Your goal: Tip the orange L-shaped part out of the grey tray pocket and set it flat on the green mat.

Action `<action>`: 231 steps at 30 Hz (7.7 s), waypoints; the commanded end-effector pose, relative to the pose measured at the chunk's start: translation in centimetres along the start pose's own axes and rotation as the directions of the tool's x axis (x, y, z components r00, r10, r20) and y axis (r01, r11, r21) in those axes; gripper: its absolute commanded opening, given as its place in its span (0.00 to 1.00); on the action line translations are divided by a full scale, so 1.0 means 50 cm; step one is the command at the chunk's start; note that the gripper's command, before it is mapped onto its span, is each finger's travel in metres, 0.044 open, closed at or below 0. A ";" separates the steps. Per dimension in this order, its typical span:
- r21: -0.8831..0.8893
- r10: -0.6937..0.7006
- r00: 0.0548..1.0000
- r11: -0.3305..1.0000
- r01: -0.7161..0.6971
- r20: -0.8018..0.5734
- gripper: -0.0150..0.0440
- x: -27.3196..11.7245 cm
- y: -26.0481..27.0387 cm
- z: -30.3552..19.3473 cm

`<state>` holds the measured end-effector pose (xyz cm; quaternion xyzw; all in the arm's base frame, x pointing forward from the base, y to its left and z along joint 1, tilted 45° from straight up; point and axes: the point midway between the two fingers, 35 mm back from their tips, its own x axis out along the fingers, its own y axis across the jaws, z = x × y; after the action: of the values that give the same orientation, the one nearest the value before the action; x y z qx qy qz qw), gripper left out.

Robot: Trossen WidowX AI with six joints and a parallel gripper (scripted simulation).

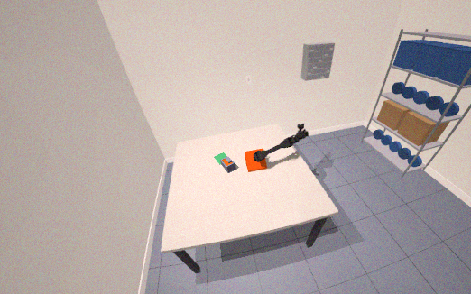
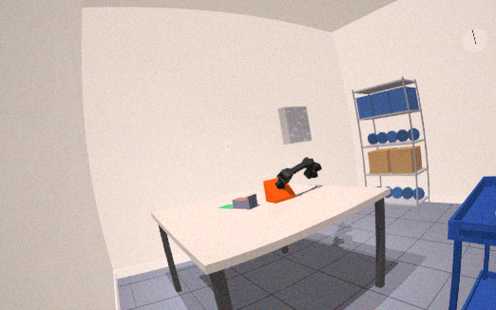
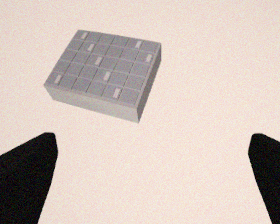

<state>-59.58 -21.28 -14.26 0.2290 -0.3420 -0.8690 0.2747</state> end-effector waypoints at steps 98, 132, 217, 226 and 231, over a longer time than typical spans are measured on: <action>0.959 -0.937 -0.314 -0.061 -0.278 -0.151 0.56 -1.611 0.551 -0.577; 0.960 -0.937 -0.317 -0.057 -0.275 -0.147 0.56 -1.643 0.450 -0.588; -0.099 -0.937 -0.313 0.330 -0.939 -0.154 0.73 -1.554 0.673 -0.693; -0.239 -0.937 -0.313 0.342 -0.909 -0.154 0.73 -1.551 0.674 -0.707; -0.239 -0.937 -0.313 0.342 -0.909 -0.154 0.73 -1.551 0.674 -0.707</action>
<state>29.37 -8.83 3.44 0.5706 0.6923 -0.0982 0.4307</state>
